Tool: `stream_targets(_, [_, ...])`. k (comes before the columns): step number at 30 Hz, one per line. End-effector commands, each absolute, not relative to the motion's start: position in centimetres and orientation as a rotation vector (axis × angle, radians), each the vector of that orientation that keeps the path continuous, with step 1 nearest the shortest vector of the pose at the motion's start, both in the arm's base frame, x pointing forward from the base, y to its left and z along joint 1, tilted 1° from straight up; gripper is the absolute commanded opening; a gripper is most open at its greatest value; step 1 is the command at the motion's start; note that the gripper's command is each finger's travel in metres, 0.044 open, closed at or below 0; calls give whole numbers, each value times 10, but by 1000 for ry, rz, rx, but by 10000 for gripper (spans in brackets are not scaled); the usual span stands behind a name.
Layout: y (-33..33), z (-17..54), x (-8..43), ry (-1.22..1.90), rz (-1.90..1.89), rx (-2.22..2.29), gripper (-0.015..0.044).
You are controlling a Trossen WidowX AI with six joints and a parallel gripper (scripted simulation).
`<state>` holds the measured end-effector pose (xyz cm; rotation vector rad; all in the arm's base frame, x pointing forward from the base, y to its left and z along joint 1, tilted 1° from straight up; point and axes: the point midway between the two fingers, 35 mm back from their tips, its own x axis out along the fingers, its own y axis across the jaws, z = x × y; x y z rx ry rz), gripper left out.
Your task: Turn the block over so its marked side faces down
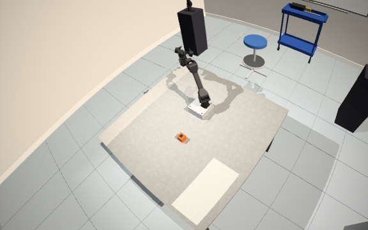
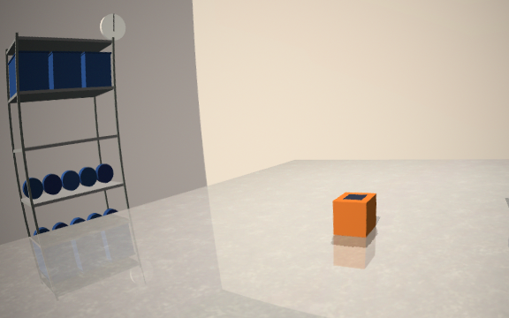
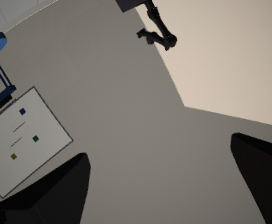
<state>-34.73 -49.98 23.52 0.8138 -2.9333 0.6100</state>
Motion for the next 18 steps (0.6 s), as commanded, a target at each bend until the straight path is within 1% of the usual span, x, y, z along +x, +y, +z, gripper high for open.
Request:
stream_targets(1, [-501,235,-345,-2933,618,823,426])
stream_targets(2, [-506,235,-337,-2932,641,852,440])
stream_targets(9, [-559,222,-235,-2968,885,1222,440])
stream_targets(18, [-593,195,-83,-3057,1183,1681,440])
